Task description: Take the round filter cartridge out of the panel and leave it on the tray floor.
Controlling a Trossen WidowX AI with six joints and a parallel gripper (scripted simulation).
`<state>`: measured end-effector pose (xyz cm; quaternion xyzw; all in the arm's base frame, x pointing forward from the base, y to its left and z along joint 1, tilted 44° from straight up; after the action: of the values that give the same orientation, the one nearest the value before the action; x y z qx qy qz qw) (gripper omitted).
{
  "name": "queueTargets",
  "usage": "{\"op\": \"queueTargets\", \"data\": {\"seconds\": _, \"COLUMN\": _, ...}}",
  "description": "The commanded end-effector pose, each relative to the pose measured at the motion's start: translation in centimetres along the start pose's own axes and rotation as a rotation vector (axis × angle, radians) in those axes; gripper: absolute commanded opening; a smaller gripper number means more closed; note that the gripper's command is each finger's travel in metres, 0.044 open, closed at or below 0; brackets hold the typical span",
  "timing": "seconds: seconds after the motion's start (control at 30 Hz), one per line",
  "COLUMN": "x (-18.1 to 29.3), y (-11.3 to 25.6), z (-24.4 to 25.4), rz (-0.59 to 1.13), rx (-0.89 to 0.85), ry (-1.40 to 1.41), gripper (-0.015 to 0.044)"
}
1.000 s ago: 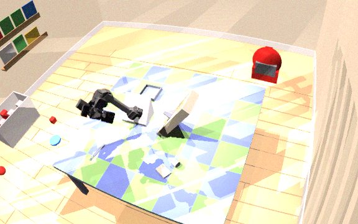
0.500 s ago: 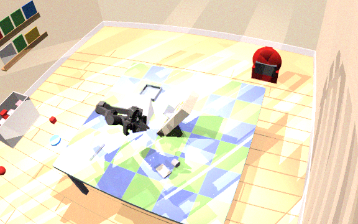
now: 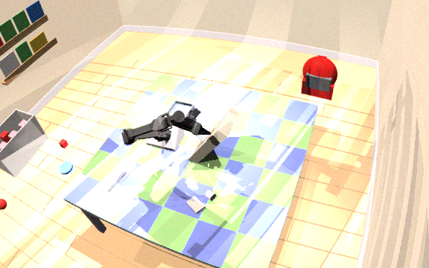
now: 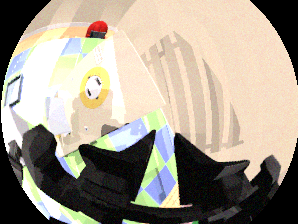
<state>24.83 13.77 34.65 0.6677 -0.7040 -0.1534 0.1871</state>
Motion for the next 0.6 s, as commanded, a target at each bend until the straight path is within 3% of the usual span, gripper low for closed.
{"op": "queueTargets", "data": {"seconds": 0.0, "x": -3.9, "y": -0.4, "z": 5.2, "rz": 0.099, "rx": -0.081, "ry": 0.257, "gripper": 0.0114}}
{"op": "queueTargets", "data": {"seconds": 0.23, "x": -8.6, "y": 1.2, "z": 14.8, "rz": 0.264, "rx": -0.047, "ry": 0.773, "gripper": 0.0114}}
{"op": "queueTargets", "data": {"seconds": 0.57, "x": -8.7, "y": 1.3, "z": 15.0, "rz": 0.268, "rx": -0.043, "ry": 0.787, "gripper": 0.0114}}
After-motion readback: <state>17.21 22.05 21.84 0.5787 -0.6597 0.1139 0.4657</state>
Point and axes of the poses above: the point midway between the two fingers, 35 mm back from their tips, its own y axis back along the fingers, its own z axis across the jaws, x = y × z, the point moved 10 cm from there along y, back along the fingers, and after that the axes turned 2 degrees about -y, right-handed, at the moved point
